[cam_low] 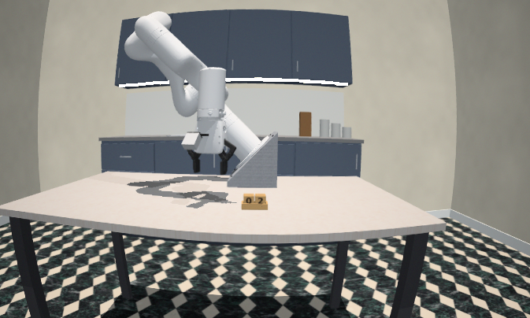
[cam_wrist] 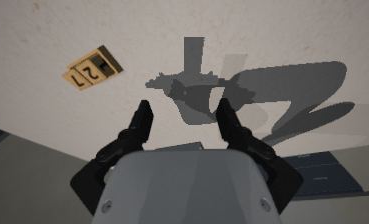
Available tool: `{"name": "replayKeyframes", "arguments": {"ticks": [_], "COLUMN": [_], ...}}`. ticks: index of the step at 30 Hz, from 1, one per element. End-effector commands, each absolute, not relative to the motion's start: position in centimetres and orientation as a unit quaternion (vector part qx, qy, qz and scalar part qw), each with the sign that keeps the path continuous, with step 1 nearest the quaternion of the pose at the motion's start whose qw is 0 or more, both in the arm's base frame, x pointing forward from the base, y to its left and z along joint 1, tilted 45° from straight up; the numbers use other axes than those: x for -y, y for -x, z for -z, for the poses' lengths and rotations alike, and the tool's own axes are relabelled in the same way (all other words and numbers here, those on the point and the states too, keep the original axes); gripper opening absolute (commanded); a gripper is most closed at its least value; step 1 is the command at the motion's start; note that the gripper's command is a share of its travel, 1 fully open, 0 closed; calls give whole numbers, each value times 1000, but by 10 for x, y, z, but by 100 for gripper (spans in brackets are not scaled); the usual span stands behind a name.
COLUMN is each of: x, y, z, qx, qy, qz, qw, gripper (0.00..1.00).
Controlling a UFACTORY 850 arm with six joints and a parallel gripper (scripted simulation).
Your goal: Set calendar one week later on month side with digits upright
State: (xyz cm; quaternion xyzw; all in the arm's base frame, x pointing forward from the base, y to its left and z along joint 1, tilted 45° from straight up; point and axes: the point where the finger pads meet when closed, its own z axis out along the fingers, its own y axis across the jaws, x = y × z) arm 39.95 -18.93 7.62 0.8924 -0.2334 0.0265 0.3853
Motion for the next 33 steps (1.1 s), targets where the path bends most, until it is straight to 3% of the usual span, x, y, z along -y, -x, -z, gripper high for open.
{"name": "replayKeyframes", "arguments": {"ticks": [1,33], "x": [183,145], "y": [-409,-452], "z": [-71,-37], "qx": [158,-264], "qy": [-909,-884], "qz": [11,181], "qw": [385,340], "gripper": [100,100]}}
